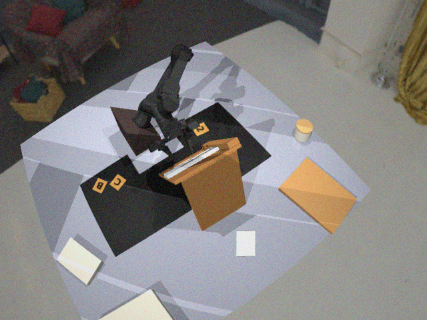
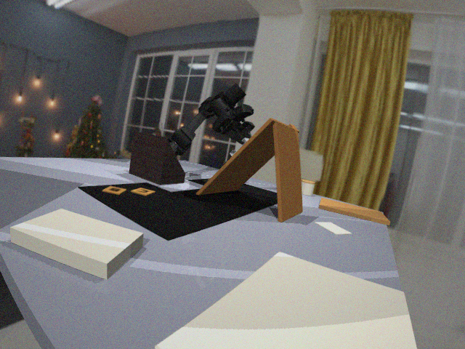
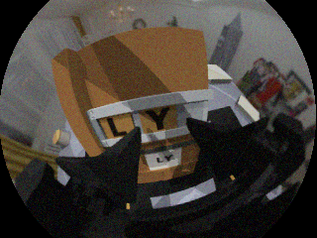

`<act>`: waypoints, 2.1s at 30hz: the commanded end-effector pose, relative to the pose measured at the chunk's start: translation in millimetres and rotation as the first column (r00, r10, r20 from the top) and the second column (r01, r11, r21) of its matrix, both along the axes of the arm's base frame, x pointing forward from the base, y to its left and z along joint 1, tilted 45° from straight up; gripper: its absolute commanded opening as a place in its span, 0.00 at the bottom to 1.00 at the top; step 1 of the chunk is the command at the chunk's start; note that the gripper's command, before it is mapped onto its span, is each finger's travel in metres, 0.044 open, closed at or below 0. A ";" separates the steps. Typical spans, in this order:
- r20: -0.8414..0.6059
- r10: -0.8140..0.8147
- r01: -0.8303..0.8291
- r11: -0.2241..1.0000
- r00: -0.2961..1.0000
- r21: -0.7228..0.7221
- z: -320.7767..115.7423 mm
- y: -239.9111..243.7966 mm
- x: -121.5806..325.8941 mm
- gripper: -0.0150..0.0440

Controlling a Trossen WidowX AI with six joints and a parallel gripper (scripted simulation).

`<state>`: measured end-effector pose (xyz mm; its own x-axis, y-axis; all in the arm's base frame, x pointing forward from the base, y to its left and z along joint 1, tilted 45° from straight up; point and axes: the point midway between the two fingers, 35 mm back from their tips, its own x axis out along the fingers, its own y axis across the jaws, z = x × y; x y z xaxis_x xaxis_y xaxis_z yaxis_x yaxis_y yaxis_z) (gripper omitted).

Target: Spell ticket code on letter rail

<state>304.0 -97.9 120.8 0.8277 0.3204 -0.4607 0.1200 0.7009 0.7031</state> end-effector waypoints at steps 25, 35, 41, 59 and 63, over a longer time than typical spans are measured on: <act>0.005 0.005 -0.005 1.000 1.000 -0.005 4.1 -5.4 -13.1 0.75; 0.005 0.005 -0.005 1.000 1.000 -0.005 6.1 -6.1 -15.6 0.75; 0.005 0.005 -0.005 1.000 1.000 -0.005 7.4 -6.2 -16.6 0.75; 0.005 0.005 -0.005 1.000 1.000 -0.005 11.7 -5.5 -18.0 0.75; 0.005 0.005 -0.005 1.000 1.000 -0.004 12.6 -5.3 -18.2 0.75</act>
